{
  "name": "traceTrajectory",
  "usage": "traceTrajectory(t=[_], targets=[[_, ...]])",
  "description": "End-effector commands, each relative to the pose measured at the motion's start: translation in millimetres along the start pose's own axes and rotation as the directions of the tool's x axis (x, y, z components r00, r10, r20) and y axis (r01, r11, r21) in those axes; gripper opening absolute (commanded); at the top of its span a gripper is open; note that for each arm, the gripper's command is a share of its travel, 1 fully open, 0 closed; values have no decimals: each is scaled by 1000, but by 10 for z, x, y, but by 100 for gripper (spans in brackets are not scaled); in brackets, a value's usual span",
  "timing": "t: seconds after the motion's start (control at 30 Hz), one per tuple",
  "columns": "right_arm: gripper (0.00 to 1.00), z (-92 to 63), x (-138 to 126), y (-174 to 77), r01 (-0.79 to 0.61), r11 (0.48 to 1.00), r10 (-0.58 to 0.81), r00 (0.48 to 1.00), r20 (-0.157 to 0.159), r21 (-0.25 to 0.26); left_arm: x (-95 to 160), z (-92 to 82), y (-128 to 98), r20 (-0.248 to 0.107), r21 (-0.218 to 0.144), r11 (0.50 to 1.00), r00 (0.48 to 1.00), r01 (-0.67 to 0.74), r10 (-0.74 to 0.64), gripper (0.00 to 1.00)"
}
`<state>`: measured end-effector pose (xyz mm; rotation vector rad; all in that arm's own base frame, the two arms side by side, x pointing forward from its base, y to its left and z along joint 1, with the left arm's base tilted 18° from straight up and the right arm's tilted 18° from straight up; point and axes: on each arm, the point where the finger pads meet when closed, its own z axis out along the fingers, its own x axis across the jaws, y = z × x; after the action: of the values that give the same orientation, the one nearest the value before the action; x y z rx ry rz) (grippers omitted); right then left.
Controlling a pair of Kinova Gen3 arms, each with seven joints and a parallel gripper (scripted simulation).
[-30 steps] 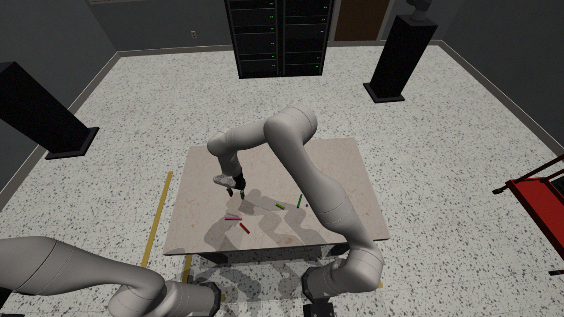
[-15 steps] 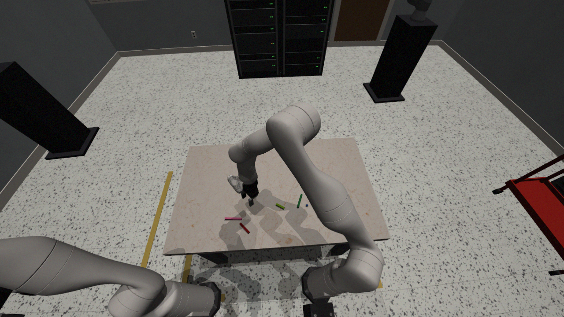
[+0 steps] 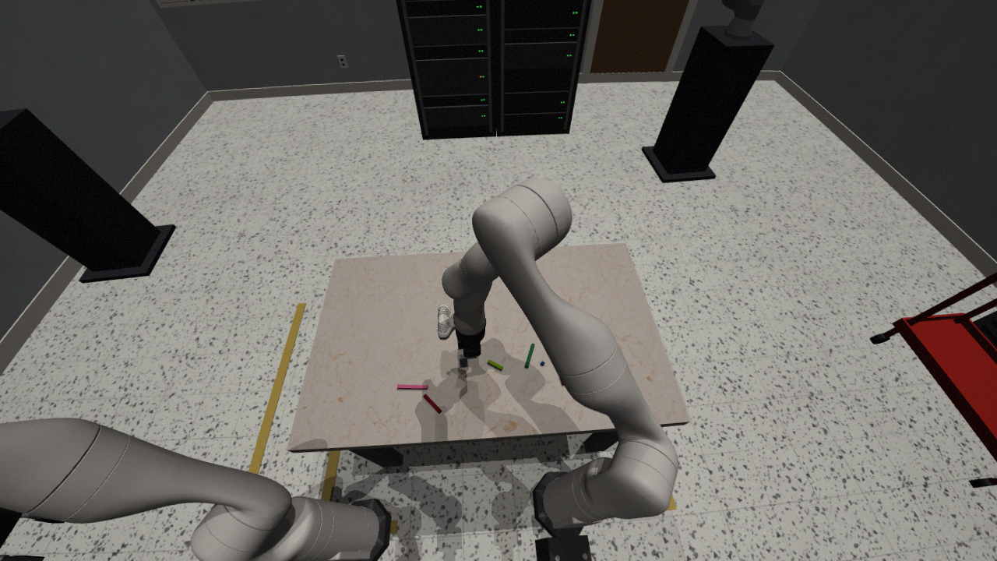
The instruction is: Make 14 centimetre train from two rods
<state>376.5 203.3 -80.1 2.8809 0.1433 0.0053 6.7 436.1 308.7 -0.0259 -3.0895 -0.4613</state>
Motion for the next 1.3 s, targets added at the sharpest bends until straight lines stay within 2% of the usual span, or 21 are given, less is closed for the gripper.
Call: traceTrajectory(t=[0.0,0.2,0.27,0.47,0.67,0.93,0.97,1.27], targets=[[100,54,-14,217,-165,986,165,986,-20,-4,-9,-5,10,4,-1,1000,1000,-2,2,100],[100,125,-18,547,-398,917,397,917,-45,-5,-9,-5,10,4,-1,1000,1000,-2,2,100],[100,125,-18,547,-398,917,397,917,-45,-5,-9,-5,10,4,-1,1000,1000,-2,2,100],[100,156,-21,785,-540,842,538,840,-66,-2,-9,-5,10,4,-1,1000,1000,-2,2,100],[100,165,-23,895,-597,802,596,800,-76,0,-9,-5,10,4,-1,1000,1000,-2,2,100],[100,163,-12,906,-606,796,604,793,-79,2,-9,-5,10,4,-1,1000,1000,-2,2,100],[54,163,-12,906,-606,796,604,793,-79,2,-9,-5,10,4,-1,1000,1000,-2,2,100],[54,163,-12,906,-606,796,604,793,-79,2,-9,-5,10,4,-1,1000,1000,-2,2,100]])
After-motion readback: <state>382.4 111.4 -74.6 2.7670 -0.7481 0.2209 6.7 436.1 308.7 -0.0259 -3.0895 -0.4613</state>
